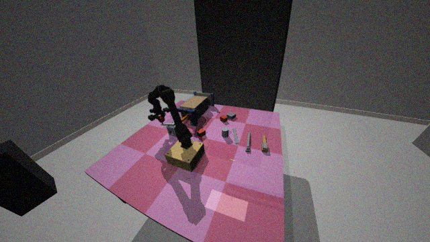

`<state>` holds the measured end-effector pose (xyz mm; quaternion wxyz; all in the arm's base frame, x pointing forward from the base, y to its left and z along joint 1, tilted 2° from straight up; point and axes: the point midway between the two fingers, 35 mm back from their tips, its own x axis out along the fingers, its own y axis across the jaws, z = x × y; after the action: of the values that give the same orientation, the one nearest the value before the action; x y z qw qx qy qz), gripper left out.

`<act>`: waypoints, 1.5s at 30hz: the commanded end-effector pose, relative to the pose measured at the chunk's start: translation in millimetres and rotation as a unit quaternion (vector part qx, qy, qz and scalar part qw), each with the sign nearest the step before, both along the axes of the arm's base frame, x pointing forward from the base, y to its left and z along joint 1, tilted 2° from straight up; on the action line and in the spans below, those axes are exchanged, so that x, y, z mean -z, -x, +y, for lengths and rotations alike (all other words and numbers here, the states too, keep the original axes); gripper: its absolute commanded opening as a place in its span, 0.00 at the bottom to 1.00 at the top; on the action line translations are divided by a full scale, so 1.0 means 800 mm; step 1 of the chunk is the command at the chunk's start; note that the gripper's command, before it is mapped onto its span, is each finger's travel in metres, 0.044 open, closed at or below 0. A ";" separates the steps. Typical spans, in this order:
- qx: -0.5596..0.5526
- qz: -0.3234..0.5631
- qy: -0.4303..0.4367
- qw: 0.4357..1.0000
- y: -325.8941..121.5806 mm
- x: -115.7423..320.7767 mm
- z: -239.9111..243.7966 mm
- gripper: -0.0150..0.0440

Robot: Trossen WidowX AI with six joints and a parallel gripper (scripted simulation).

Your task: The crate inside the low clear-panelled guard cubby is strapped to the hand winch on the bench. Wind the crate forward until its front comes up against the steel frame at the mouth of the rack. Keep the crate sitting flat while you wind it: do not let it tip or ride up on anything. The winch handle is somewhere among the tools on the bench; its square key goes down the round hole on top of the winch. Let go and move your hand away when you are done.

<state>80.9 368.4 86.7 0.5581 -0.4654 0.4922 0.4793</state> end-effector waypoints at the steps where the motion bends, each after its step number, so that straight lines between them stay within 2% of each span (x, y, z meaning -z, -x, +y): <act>1: -0.006 0.012 0.015 1.000 0.017 0.005 -0.013 0.25; 45: -0.006 0.013 0.017 1.000 0.056 0.010 -0.064 0.25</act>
<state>42.6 330.5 83.0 0.5528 -0.4630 0.4934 0.4864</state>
